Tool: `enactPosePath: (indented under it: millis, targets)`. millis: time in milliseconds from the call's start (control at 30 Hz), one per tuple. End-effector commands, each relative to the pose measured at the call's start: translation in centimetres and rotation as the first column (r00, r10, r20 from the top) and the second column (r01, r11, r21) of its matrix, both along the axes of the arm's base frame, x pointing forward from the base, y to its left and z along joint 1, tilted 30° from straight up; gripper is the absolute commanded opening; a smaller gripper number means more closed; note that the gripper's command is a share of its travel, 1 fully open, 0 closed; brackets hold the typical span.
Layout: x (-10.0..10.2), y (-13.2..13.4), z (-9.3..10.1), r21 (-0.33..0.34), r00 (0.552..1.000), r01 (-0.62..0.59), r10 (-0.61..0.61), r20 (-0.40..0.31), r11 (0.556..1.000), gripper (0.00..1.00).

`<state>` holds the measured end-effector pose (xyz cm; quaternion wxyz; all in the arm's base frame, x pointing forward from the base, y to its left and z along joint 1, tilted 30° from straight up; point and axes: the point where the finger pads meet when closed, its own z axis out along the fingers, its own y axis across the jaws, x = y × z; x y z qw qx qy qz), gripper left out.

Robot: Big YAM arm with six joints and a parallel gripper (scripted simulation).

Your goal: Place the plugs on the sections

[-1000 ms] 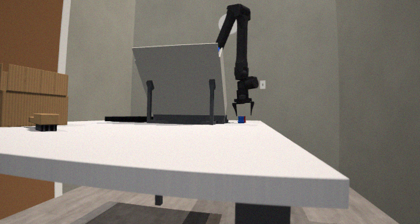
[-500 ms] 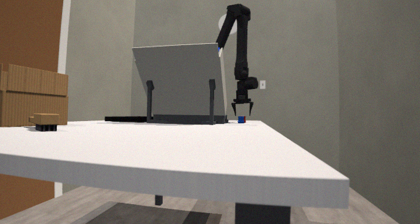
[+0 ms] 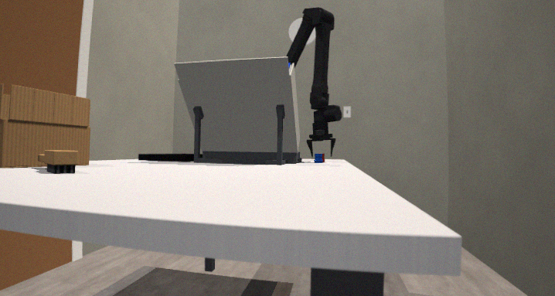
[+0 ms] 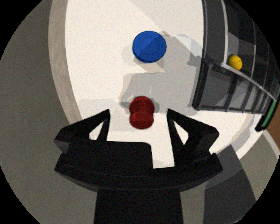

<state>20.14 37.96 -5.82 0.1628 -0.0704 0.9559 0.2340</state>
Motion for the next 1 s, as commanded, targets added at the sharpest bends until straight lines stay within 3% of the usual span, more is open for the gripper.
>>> enactPosePath:
  millis: [0,533,967]
  targets:
    - [0.08,-0.08,-0.86,-0.009,1.0,-0.001,0.001,-0.002,1.0,0.87]
    - [0.18,0.07,-1.4,-0.002,1.0,-0.001,0.001,0.002,1.0,0.87]
    - [0.12,-0.13,-1.53,-0.042,1.0,0.009,-0.009,-0.013,0.999,0.87]
